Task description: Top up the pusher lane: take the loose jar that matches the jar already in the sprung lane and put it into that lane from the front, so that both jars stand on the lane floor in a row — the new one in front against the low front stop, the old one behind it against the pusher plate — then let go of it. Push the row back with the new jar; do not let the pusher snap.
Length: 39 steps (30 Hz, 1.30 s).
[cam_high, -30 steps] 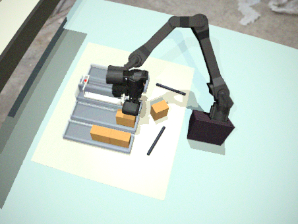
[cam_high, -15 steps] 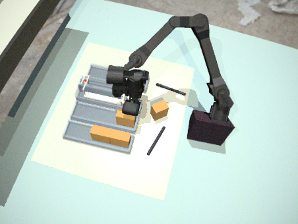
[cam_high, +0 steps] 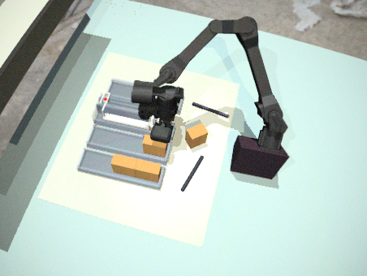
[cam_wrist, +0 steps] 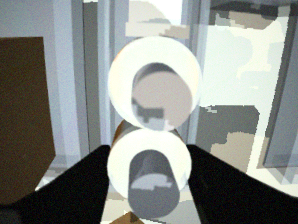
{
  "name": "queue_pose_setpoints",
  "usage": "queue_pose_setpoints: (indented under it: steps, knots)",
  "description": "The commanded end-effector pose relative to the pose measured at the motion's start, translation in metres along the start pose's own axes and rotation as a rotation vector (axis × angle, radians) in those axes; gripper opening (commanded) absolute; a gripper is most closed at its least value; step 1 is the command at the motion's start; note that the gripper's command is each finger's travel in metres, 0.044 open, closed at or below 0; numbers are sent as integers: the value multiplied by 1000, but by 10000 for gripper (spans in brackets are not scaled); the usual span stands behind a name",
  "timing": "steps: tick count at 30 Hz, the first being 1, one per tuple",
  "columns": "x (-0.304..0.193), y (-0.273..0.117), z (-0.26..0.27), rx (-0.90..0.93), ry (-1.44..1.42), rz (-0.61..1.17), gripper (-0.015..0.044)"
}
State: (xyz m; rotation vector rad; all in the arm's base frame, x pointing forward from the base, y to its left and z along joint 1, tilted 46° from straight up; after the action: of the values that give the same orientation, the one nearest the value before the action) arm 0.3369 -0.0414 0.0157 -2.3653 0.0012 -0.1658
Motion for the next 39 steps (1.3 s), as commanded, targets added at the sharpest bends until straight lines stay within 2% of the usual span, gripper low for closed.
queue_pose_setpoints:
  steps: [1,39]
  knots:
    - [0,3,-4,-5,16,1,0]
    - [-6,3,-4,-6,15,1,0]
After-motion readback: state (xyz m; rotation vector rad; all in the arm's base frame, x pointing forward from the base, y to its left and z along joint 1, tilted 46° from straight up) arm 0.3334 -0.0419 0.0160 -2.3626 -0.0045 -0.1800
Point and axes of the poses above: the point midway between the two fingers, 35 mm back from their tips, its own y axis out along the fingers, its own z axis across the jaws, x = y × z, the point moved 3 cm from there along -y, back along the fingers, and after that the axes turned 8 degrees about y, right-handed, at the moved point
